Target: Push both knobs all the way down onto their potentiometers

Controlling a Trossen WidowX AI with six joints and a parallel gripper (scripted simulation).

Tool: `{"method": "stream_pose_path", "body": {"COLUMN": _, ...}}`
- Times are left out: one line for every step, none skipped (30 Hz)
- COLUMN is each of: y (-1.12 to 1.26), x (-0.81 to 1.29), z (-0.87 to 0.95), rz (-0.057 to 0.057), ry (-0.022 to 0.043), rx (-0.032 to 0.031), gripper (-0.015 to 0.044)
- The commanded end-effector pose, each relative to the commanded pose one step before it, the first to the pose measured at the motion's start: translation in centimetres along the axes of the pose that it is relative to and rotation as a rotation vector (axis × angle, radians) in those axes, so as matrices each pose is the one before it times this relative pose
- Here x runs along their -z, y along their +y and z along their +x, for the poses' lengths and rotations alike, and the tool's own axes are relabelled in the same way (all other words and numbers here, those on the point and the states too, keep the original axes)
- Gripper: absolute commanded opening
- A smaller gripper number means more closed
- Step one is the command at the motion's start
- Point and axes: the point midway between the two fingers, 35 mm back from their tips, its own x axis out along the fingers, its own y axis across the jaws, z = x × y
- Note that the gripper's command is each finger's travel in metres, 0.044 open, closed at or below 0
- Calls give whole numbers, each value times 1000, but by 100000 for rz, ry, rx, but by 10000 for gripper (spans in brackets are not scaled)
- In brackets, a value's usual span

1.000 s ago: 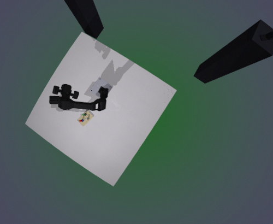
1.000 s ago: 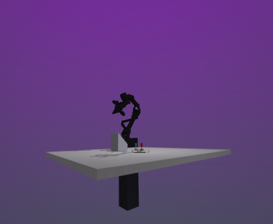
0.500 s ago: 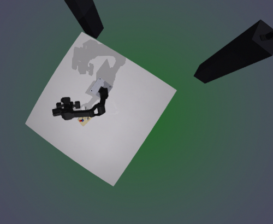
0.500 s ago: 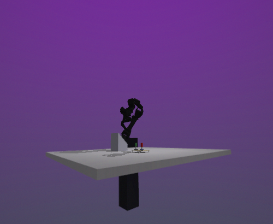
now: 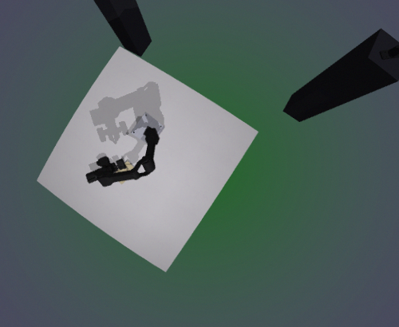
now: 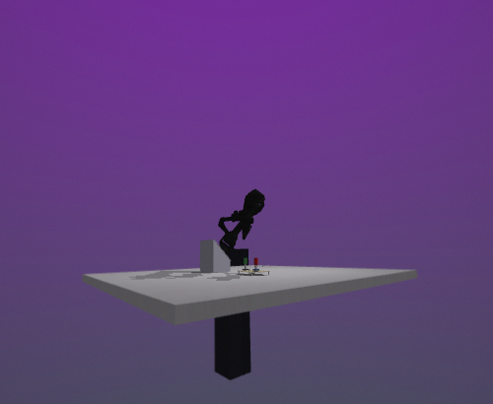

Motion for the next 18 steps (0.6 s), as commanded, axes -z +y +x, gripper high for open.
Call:
{"method": "stream_pose_path", "body": {"y": -865, "x": 2658, "z": 2110, "rz": -7802, "ry": 8131, "rx": 5438, "gripper": 0}}
{"method": "stream_pose_path", "body": {"y": -132, "x": 719, "z": 499, "rz": -2055, "ry": 2168, "rx": 1087, "gripper": 0}}
{"method": "stream_pose_path", "body": {"y": -133, "x": 716, "z": 516, "rz": -2050, "ry": 2206, "rx": 1109, "gripper": 0}}
{"method": "stream_pose_path", "body": {"y": -132, "x": 702, "z": 525, "rz": -2014, "ry": 2213, "rx": 1115, "gripper": 0}}
{"method": "stream_pose_path", "body": {"y": -129, "x": 680, "z": 529, "rz": -1955, "ry": 2195, "rx": 1107, "gripper": 0}}
{"method": "stream_pose_path", "body": {"y": -97, "x": 515, "z": 416, "rz": -1486, "ry": 1701, "rx": 858, "gripper": 0}}
{"method": "stream_pose_path", "body": {"y": -57, "x": 305, "z": 253, "rz": -881, "ry": 1023, "rx": 515, "gripper": 0}}
{"method": "stream_pose_path", "body": {"y": -18, "x": 101, "z": 85, "rz": -292, "ry": 341, "rx": 172, "gripper": 0}}
{"method": "stream_pose_path", "body": {"y": 0, "x": 0, "z": 0, "rz": 0, "ry": 0, "rx": 0, "gripper": 0}}
{"method": "stream_pose_path", "body": {"y": 0, "x": 0, "z": 0, "rz": 0, "ry": 0, "rx": 0, "gripper": 0}}
{"method": "stream_pose_path", "body": {"y": 0, "x": 0, "z": 0, "rz": 0, "ry": 0, "rx": 0, "gripper": 0}}
{"method": "stream_pose_path", "body": {"y": 7, "x": 1, "z": 251, "rz": -1, "ry": 2, "rx": -4, "gripper": 0}}
{"method": "stream_pose_path", "body": {"y": 8, "x": 5, "z": 752, "rz": -5, "ry": 19, "rx": -3, "gripper": 0}}
{"method": "stream_pose_path", "body": {"y": -13, "x": 6, "z": 748, "rz": -8, "ry": 38, "rx": 10, "gripper": 0}}
{"method": "stream_pose_path", "body": {"y": -9, "x": 2, "z": 249, "rz": -3, "ry": 17, "rx": 6, "gripper": 0}}
{"method": "stream_pose_path", "body": {"y": 0, "x": 0, "z": 0, "rz": 0, "ry": 0, "rx": 0, "gripper": 0}}
{"method": "stream_pose_path", "body": {"y": 0, "x": 0, "z": 0, "rz": 0, "ry": 0, "rx": 0, "gripper": 0}}
{"method": "stream_pose_path", "body": {"y": 0, "x": 0, "z": 0, "rz": 0, "ry": 0, "rx": 0, "gripper": 0}}
